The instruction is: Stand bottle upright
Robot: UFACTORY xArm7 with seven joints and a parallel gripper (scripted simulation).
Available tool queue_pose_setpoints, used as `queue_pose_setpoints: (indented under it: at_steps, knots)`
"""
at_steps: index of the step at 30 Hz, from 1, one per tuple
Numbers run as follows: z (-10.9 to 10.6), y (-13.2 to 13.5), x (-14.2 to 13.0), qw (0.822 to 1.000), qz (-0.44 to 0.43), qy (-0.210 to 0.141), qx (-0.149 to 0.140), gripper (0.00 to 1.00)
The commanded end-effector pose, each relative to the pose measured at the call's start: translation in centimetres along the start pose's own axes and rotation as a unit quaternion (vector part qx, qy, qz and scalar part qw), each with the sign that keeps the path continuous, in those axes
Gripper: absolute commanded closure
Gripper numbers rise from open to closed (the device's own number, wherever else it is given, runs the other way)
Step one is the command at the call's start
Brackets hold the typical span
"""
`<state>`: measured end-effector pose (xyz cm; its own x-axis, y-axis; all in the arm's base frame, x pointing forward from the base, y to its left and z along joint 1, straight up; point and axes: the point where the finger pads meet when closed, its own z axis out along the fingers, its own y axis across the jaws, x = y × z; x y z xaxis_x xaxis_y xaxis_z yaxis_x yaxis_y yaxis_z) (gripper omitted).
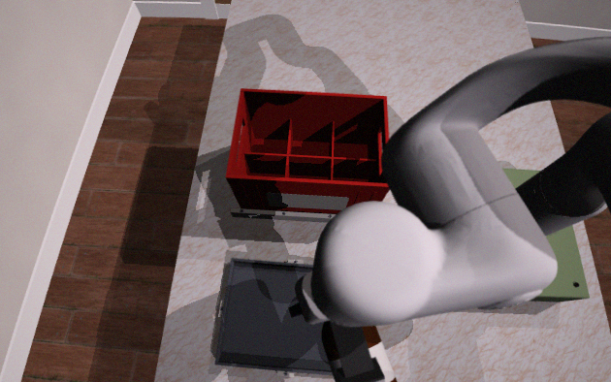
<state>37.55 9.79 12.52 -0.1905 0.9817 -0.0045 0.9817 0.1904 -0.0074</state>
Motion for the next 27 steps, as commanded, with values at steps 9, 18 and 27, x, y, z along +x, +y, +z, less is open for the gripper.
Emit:
queue_pose_setpoints:
  at_steps: [9, 18, 27]
  knots:
    - [-0.15, 0.15, 0.01, 1.0, -0.011, 0.0, -0.002, 1.0]
    - [-0.15, 0.15, 0.01, 0.997, -0.074, 0.0, -0.002, 1.0]
    - [-0.15, 0.15, 0.01, 0.993, -0.119, 0.0, -0.002, 1.0]
